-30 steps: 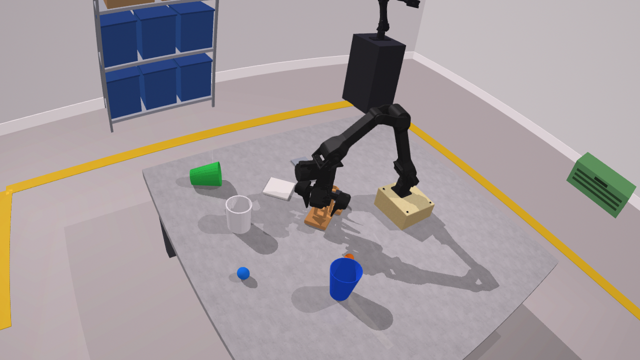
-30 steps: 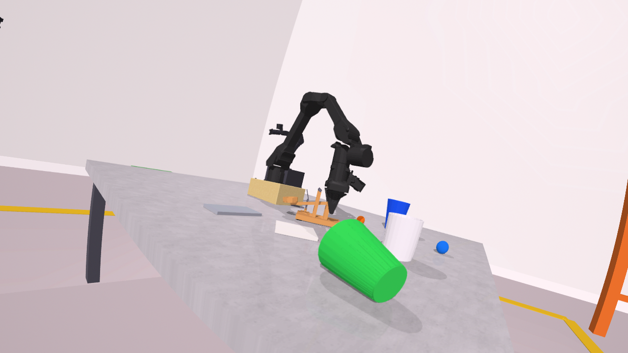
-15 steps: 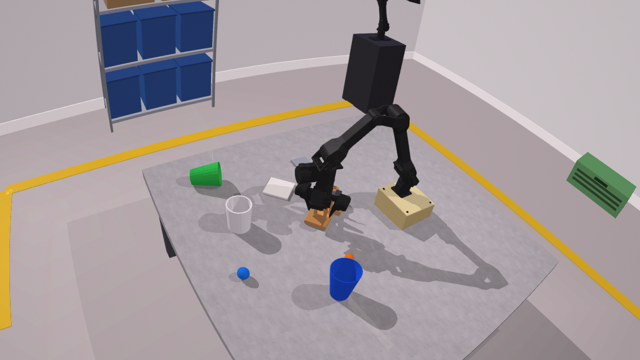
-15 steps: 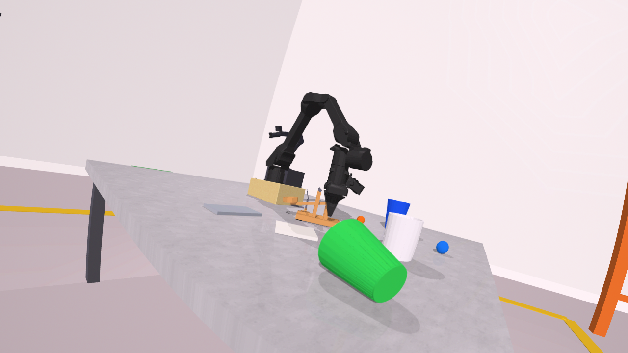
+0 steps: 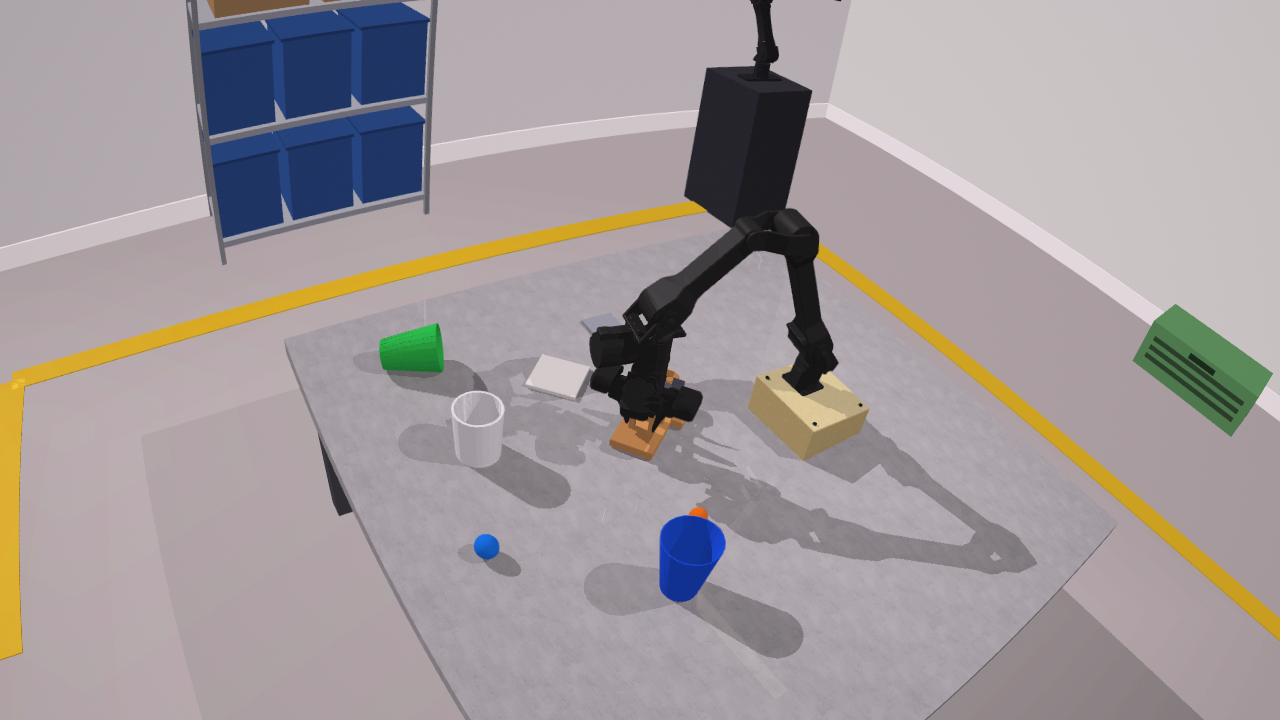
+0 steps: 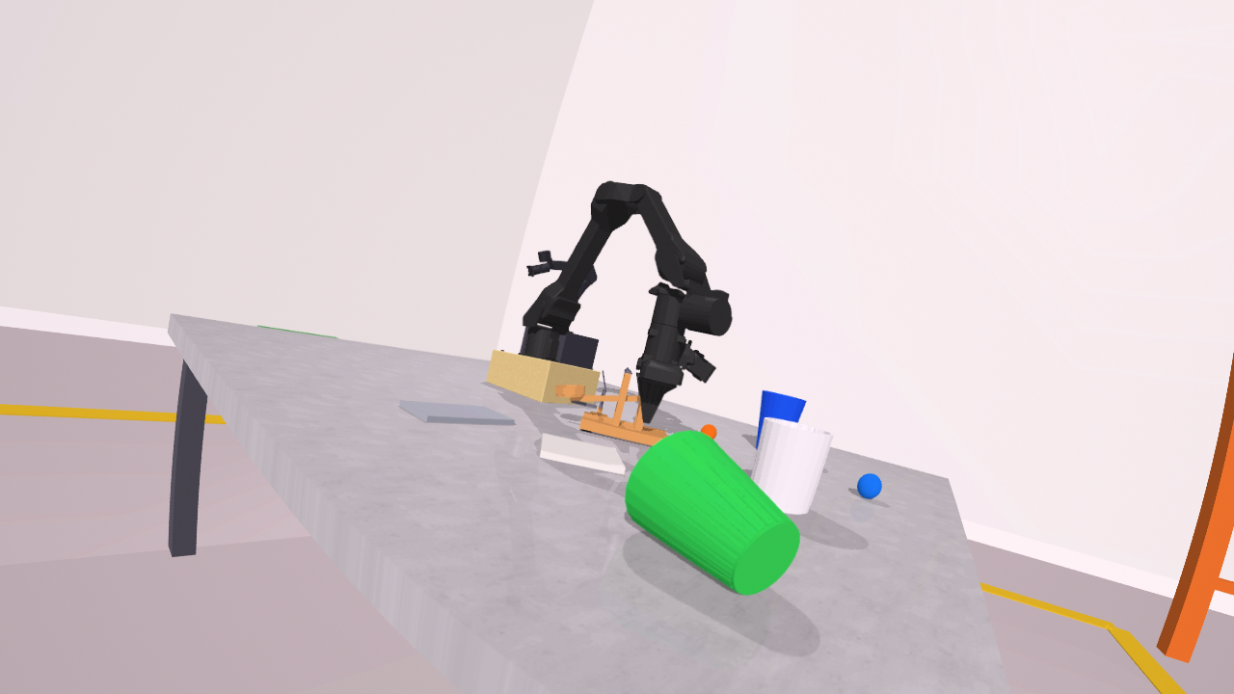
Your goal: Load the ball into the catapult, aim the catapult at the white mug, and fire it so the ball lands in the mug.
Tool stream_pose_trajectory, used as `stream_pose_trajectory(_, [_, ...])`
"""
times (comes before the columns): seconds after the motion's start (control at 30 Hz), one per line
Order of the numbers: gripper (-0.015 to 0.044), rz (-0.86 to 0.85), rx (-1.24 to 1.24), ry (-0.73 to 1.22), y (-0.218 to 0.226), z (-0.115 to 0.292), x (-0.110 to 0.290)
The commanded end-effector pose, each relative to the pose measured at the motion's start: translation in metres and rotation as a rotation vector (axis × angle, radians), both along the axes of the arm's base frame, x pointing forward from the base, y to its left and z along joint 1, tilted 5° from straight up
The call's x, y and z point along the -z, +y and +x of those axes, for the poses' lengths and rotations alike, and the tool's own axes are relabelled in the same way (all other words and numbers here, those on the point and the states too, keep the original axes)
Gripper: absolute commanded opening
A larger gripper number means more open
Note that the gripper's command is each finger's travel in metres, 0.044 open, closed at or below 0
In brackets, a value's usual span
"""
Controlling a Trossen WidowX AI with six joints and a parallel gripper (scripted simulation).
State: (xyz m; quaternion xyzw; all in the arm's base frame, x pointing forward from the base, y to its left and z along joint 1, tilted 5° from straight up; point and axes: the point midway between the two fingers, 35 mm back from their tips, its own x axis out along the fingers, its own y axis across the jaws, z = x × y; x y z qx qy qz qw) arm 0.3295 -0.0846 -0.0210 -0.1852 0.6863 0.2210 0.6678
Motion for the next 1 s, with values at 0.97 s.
stream_pose_trajectory(0.97, [0.0,-0.035,0.777,0.027,-0.014,0.007,-0.045])
